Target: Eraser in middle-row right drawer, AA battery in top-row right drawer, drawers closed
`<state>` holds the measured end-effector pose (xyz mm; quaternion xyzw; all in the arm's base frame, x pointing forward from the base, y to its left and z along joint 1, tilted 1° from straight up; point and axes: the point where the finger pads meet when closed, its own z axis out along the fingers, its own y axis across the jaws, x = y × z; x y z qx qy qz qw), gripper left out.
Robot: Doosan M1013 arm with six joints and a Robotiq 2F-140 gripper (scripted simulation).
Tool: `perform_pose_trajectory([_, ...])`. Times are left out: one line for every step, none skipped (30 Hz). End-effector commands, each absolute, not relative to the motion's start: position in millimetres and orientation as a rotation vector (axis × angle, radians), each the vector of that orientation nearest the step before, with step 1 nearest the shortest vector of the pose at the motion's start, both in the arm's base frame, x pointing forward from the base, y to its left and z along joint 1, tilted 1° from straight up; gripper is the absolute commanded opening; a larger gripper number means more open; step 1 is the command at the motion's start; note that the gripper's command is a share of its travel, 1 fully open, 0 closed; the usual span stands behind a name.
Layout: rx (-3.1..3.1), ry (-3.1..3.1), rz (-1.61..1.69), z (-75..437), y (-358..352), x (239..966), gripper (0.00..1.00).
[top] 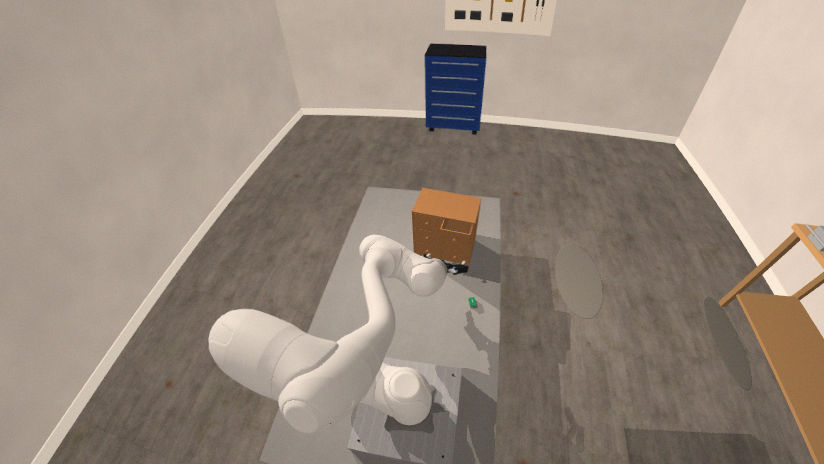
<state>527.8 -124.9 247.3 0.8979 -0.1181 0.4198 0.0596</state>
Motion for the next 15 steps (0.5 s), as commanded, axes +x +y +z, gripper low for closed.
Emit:
perform_pose_trajectory([2.722, -0.332, 1.337, 245.2, -123.0, 532.1, 1.00])
perform_pose_trajectory([2.718, -0.331, 1.343, 244.9, -123.2, 532.4, 1.00])
perform_pose_trajectory([2.713, -0.332, 1.349, 244.4, -123.5, 532.7, 1.00])
perform_pose_trajectory([2.709, -0.332, 1.354, 244.0, -124.1, 532.9, 1.00])
perform_pose_trajectory([2.704, -0.333, 1.358, 243.4, -124.7, 533.0, 1.00])
perform_pose_trajectory([2.700, -0.334, 1.361, 242.7, -125.5, 532.9, 1.00])
perform_pose_trajectory([2.697, -0.334, 1.365, 242.2, -125.6, 533.0, 1.00])
perform_pose_trajectory([2.697, -0.333, 1.369, 241.9, -125.0, 533.4, 1.00])
perform_pose_trajectory([2.697, -0.331, 1.373, 241.6, -124.4, 533.7, 1.00])
perform_pose_trajectory([2.696, -0.330, 1.378, 241.3, -124.0, 534.1, 1.00])
perform_pose_trajectory([2.695, -0.329, 1.382, 241.1, -123.6, 534.4, 1.00])
perform_pose_trajectory([2.693, -0.328, 1.386, 240.8, -123.4, 534.8, 1.00])
perform_pose_trajectory([2.692, -0.328, 1.391, 240.6, -123.2, 535.1, 1.00])
perform_pose_trajectory([2.692, -0.328, 1.391, 240.6, -123.2, 535.1, 1.00])
perform_pose_trajectory([2.692, -0.328, 1.391, 240.6, -123.2, 535.1, 1.00])
